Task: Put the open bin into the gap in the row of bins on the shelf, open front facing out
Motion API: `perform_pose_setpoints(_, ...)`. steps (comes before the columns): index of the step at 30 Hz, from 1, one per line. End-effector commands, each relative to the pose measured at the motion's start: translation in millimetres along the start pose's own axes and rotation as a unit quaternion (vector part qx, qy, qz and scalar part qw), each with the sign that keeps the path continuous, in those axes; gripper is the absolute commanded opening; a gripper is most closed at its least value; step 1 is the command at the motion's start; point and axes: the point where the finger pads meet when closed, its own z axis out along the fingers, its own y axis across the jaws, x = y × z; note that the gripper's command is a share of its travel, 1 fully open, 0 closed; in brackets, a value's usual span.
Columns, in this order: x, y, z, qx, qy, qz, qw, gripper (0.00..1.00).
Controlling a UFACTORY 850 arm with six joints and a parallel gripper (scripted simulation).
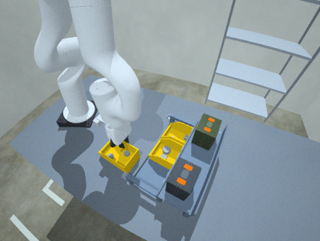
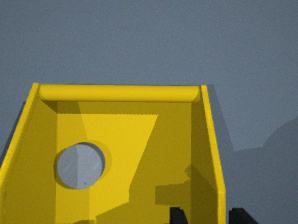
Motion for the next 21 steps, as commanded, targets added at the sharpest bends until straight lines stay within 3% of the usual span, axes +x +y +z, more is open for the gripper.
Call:
perform_pose_setpoints(1,-0.7,-0.1,-0.4,0.000,-0.001,0.000,1.000,0.29)
perform_pose_setpoints(11,-0.7,-0.1,-0.4,0.000,-0.001,0.000,1.000,0.29)
perform_pose_setpoints(16,-0.6,-0.1,-40.4,0.000,-0.002,0.000,1.000,0.29)
perform_pose_setpoints(21,-0.6,-0.1,-40.4,0.000,-0.002,0.000,1.000,0.29)
